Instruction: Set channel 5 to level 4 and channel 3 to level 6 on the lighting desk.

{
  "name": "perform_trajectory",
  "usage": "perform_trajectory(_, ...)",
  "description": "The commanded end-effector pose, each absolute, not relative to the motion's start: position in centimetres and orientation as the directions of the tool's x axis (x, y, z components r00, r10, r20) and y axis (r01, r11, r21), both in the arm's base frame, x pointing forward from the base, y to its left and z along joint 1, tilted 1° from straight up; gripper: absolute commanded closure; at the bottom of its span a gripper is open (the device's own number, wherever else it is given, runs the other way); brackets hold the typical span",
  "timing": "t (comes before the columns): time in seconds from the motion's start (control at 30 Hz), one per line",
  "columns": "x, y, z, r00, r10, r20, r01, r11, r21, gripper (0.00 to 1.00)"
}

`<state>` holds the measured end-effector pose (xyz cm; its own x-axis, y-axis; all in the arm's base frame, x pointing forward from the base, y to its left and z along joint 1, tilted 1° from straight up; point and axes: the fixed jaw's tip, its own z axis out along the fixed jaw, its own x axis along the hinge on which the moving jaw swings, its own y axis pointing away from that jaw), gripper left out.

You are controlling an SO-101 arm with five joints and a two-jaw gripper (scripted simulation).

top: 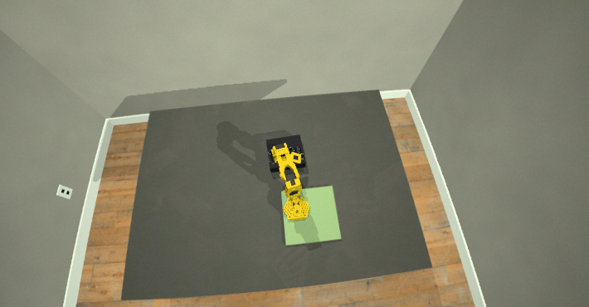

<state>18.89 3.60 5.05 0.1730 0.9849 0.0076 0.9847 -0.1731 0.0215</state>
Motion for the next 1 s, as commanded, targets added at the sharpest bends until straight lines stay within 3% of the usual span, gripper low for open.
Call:
perform_trajectory(0.0,18.72,3.49,4.76,0.169,0.986,0.002,0.986,-0.169,0.005,1.00)
perform_trajectory(0.97,19.10,3.51,4.84,0.172,0.985,0.002,0.985,-0.172,0.005,1.00)
